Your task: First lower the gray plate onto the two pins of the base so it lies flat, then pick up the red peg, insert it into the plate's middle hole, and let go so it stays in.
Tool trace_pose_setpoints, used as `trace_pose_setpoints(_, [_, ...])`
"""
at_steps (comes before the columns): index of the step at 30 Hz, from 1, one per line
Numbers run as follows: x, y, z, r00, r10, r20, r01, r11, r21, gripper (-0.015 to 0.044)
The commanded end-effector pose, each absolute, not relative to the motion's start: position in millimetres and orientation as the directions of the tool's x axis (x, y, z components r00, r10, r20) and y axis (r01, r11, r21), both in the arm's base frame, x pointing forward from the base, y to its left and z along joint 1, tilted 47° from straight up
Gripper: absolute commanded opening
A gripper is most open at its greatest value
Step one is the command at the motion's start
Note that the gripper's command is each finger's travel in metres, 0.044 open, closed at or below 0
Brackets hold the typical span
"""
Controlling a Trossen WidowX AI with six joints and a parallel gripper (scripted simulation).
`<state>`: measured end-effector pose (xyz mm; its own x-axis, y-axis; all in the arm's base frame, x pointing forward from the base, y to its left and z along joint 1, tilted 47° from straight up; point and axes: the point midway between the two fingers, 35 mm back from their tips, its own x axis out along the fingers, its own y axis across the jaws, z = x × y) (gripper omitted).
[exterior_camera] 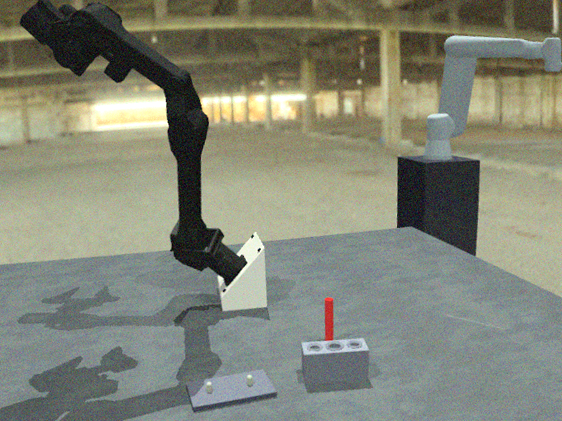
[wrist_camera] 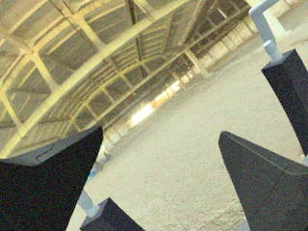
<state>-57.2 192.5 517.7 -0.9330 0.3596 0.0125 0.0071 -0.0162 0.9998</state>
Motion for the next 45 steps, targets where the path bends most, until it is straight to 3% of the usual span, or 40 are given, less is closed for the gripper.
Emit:
trace_pose_setpoints(1, [-57.2,192.5,517.7,-0.933,0.36,0.012,0.007,-0.016,1.0,0.0426])
trace_pose_setpoints(12, [-133.8,62.5,535.2,-0.998,-0.053,-0.039,-0.013,-0.42,0.907,0.044])
trace_pose_setpoints(21, [-132.6,-83.7,524.7,-0.892,-0.43,-0.136,0.261,-0.738,0.623,0.044])
trace_pose_setpoints(33, [-47.0,-221.6,486.8,-0.62,-0.73,-0.288,0.689,-0.682,0.245,0.044])
trace_pose_setpoints(45, [119.0,-288.4,414.6,-0.274,-0.833,-0.48,0.954,-0.174,-0.244,0.044])
